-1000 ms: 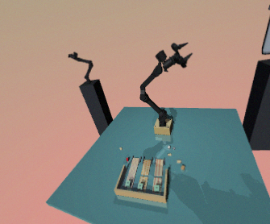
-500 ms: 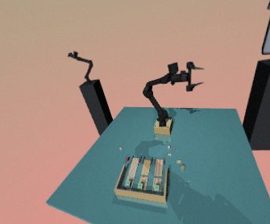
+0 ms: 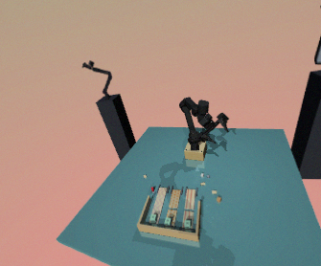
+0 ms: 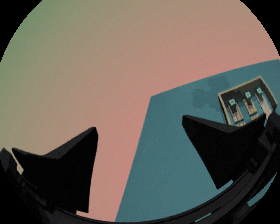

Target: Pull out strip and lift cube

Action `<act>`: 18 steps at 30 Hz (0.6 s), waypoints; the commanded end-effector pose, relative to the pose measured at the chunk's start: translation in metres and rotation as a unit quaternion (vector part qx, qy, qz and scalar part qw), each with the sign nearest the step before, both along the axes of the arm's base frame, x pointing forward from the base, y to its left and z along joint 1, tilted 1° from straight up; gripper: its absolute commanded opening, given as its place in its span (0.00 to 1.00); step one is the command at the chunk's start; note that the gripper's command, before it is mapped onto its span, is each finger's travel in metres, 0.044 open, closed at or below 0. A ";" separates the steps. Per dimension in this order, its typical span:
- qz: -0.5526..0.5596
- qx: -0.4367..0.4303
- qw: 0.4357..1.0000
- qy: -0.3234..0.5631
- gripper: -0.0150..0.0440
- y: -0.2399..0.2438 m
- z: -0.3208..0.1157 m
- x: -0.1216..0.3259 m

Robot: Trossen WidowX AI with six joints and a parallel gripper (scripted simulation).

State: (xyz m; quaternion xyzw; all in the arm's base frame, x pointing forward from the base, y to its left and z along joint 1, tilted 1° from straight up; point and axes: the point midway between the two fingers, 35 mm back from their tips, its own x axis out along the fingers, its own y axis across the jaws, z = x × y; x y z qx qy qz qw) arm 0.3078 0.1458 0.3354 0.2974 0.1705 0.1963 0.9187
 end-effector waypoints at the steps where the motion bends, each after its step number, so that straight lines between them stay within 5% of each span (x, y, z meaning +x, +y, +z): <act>1: -0.039 -0.061 0.997 0.017 0.93 -0.035 -0.035 0.014; 10: -0.150 -0.200 0.966 0.063 0.93 -0.137 -0.112 0.029; 18: -0.228 -0.316 0.909 0.146 0.93 -0.233 -0.187 -0.001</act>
